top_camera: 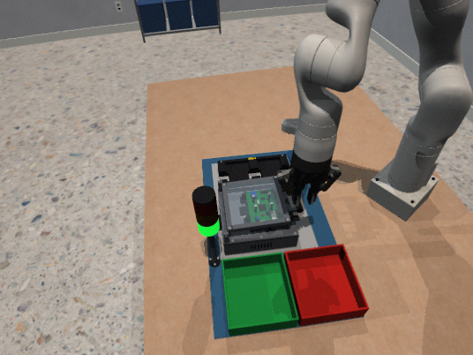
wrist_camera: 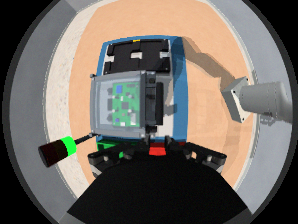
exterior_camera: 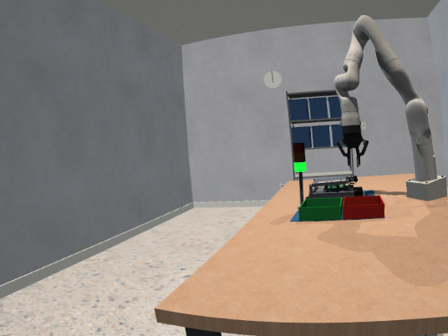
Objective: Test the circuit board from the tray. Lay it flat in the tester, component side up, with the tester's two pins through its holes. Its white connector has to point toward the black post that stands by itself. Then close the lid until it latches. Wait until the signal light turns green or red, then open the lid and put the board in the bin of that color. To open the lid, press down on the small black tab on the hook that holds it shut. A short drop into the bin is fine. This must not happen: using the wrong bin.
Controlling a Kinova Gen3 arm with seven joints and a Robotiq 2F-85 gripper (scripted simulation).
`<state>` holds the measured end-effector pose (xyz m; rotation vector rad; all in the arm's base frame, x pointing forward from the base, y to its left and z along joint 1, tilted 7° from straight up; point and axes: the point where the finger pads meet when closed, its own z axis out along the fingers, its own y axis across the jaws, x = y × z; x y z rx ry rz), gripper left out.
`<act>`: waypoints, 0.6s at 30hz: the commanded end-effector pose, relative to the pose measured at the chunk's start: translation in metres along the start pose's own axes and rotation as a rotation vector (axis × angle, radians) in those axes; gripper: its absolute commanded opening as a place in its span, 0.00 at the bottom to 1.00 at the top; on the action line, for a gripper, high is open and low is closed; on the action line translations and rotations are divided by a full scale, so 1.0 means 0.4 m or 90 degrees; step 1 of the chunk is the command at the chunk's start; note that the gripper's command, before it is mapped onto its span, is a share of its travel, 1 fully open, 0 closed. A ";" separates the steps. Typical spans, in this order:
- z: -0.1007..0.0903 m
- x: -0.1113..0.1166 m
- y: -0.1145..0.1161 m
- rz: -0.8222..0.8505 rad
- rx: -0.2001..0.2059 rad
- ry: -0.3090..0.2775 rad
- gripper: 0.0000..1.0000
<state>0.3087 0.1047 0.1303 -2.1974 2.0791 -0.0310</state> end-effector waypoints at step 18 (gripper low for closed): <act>-0.001 0.134 0.010 0.001 0.001 0.000 0.26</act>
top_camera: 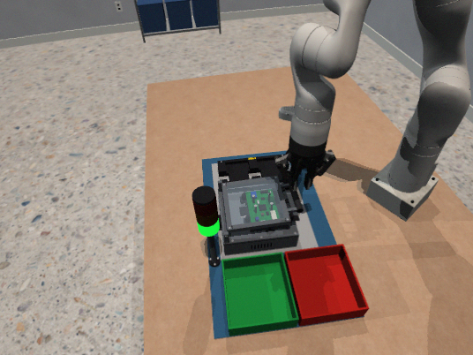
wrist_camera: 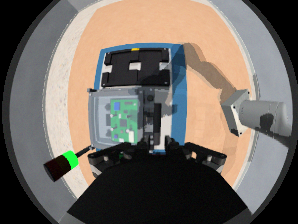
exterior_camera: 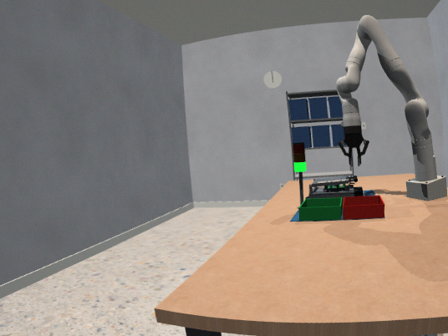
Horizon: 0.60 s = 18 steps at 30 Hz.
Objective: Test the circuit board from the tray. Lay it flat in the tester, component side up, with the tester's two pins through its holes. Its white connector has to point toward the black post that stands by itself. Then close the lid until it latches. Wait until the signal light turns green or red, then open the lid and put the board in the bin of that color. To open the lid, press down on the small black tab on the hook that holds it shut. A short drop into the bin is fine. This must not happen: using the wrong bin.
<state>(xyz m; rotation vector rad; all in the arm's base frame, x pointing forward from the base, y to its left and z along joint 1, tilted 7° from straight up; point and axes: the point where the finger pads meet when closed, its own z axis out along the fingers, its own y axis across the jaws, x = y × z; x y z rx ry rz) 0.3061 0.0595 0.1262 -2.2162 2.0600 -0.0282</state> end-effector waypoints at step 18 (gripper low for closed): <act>0.007 0.046 0.000 0.012 0.002 0.001 0.26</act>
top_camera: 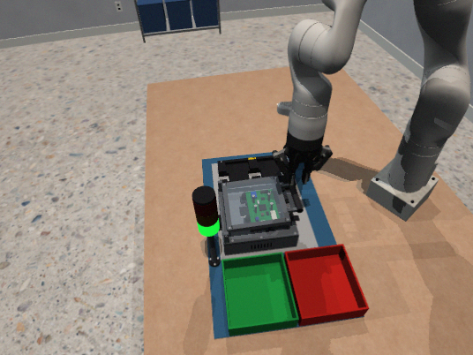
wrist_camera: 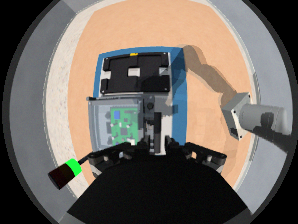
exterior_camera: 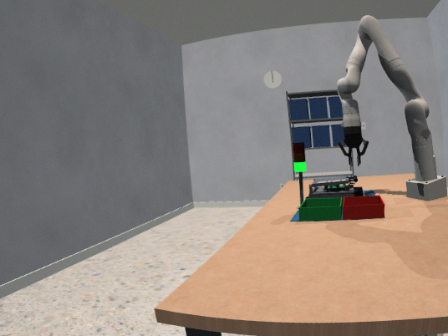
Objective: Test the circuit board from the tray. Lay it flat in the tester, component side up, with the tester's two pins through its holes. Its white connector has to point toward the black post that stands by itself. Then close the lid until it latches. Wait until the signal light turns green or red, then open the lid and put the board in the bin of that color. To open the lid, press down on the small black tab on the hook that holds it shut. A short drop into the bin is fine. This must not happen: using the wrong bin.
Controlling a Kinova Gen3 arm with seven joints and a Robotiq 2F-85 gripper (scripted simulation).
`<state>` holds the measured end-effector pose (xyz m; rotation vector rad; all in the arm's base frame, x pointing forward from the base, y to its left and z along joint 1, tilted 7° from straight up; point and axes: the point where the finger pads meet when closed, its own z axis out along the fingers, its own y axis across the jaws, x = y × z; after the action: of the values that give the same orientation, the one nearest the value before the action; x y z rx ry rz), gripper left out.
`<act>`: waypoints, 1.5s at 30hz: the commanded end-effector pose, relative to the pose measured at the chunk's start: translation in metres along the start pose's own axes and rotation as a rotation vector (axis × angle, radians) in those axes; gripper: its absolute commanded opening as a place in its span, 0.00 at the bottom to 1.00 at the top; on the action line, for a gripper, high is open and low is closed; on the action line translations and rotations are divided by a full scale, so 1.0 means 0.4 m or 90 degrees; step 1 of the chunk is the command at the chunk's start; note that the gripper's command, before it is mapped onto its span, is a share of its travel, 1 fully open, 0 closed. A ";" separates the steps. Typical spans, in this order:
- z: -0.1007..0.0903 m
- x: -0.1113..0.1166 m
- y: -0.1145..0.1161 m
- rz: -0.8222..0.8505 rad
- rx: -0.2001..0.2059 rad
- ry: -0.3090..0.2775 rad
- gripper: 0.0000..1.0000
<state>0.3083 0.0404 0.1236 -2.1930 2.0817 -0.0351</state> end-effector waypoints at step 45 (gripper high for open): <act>0.061 -0.002 0.001 -0.001 -0.001 -0.001 0.26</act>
<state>0.3106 0.0420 0.1006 -2.1927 2.0818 -0.0349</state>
